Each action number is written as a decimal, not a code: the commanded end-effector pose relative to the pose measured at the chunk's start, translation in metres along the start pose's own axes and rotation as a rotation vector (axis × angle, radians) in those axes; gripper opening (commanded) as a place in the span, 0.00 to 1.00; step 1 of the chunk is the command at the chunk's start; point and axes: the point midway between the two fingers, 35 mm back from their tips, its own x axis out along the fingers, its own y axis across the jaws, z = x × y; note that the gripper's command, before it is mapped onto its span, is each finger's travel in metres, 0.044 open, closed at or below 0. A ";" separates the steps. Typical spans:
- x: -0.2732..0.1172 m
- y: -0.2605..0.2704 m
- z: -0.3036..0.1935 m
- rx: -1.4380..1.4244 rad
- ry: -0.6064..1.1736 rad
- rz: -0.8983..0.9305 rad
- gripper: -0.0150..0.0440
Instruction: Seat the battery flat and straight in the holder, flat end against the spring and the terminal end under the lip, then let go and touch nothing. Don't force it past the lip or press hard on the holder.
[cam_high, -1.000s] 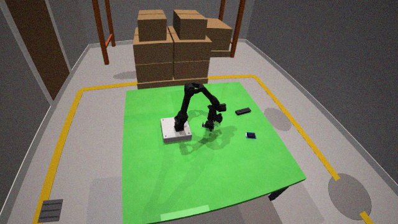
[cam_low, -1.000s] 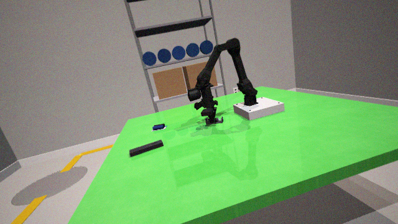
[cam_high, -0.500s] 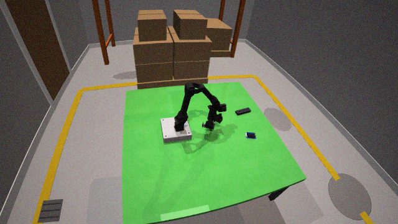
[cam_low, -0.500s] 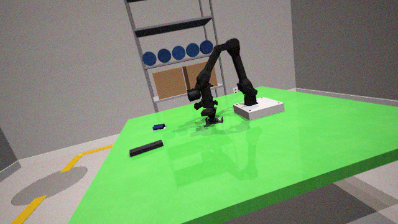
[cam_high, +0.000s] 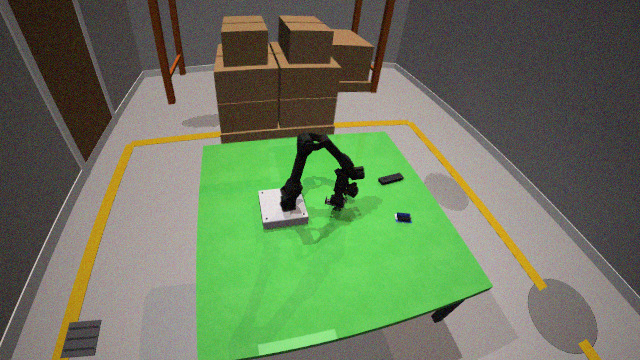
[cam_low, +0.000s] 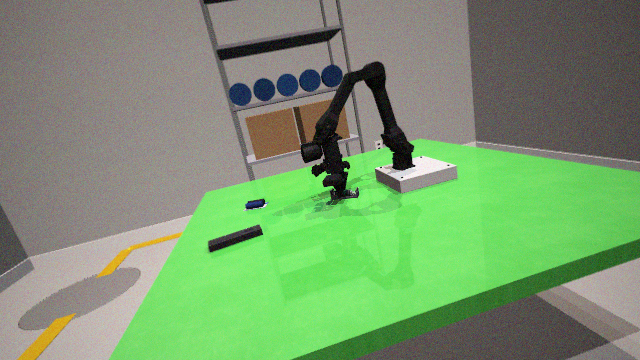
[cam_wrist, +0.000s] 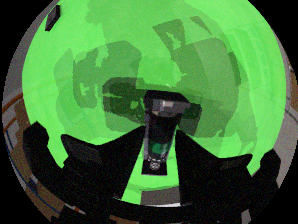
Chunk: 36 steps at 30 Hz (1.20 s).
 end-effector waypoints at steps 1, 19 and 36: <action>-0.005 0.000 0.000 -0.002 0.000 0.001 0.55; -0.085 -0.004 -0.002 0.000 0.000 0.000 1.00; -0.086 -0.003 -0.001 0.000 0.000 0.000 1.00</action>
